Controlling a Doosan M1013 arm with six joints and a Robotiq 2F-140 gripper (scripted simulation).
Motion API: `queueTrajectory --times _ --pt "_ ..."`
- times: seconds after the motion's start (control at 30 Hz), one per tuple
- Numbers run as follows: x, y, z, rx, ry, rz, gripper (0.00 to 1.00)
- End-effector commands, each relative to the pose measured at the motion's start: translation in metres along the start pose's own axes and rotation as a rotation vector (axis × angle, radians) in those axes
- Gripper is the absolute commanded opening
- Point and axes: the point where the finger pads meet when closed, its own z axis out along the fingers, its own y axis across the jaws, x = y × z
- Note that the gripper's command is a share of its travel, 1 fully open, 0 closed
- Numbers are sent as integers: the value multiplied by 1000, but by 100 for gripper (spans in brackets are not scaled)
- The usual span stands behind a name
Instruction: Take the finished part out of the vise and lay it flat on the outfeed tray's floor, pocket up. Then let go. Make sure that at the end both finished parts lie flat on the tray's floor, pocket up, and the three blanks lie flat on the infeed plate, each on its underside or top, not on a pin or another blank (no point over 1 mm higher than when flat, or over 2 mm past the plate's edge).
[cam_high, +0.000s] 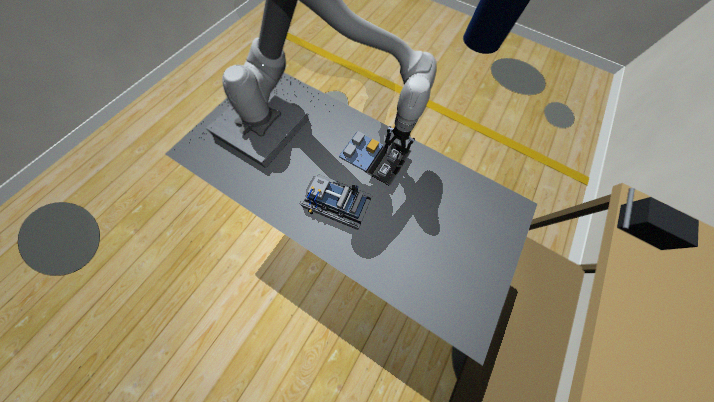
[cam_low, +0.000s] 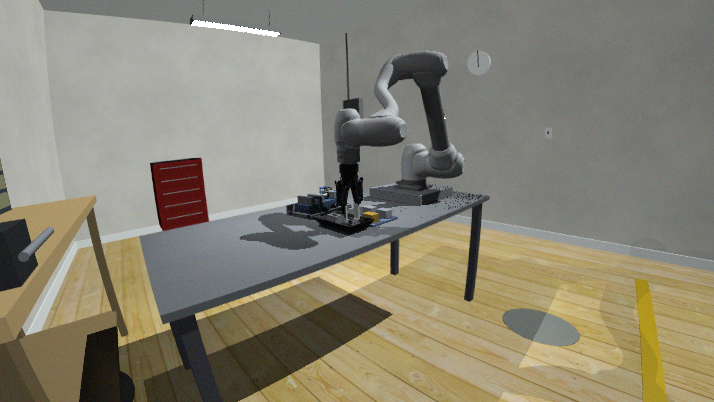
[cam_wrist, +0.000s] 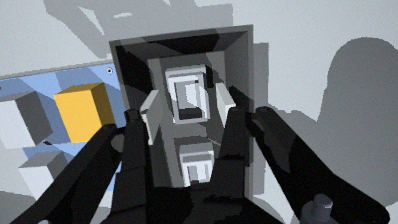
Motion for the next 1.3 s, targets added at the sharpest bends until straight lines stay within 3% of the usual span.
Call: queueTrajectory --times 0.0,0.23,0.57,1.07,1.27 --pt "0 0 0 0 0 0 40" --pt "0 0 -4 0 0 0 40" --pt "0 0 -28 0 0 0 40" --pt "0 0 -113 0 0 0 40" --pt "0 0 -130 0 0 0 40"
